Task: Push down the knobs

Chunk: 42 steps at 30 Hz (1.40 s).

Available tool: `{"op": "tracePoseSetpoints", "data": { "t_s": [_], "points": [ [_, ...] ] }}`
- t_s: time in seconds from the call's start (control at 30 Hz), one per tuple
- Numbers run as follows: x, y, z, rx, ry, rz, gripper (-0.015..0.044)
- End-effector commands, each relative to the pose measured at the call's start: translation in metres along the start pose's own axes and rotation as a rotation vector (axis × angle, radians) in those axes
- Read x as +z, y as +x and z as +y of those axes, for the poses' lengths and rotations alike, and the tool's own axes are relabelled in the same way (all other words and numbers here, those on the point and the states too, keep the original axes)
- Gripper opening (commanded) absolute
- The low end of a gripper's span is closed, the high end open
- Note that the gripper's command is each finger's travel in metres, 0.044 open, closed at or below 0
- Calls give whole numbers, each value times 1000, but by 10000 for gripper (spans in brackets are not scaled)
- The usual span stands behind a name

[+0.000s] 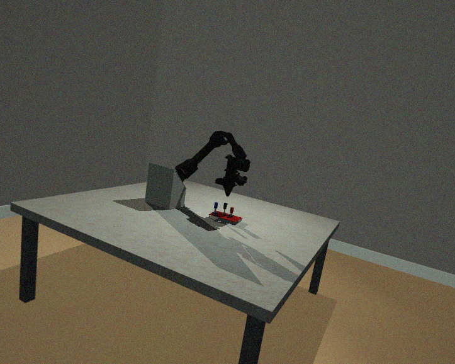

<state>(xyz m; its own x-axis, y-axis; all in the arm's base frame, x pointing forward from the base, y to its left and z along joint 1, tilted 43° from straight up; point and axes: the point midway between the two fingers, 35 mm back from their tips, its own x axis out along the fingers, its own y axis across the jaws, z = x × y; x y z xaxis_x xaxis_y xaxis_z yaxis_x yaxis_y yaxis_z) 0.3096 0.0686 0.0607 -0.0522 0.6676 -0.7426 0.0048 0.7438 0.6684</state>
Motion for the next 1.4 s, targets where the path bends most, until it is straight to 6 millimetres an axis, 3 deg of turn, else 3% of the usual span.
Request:
{"op": "tracePoseSetpoints", "data": {
  "t_s": [0.0,0.67,1.37],
  "points": [
    [-4,15,-1,10,12,17,0],
    [-4,35,0,11,12,17,0],
    [-4,38,0,11,12,17,0]
  ]
}}
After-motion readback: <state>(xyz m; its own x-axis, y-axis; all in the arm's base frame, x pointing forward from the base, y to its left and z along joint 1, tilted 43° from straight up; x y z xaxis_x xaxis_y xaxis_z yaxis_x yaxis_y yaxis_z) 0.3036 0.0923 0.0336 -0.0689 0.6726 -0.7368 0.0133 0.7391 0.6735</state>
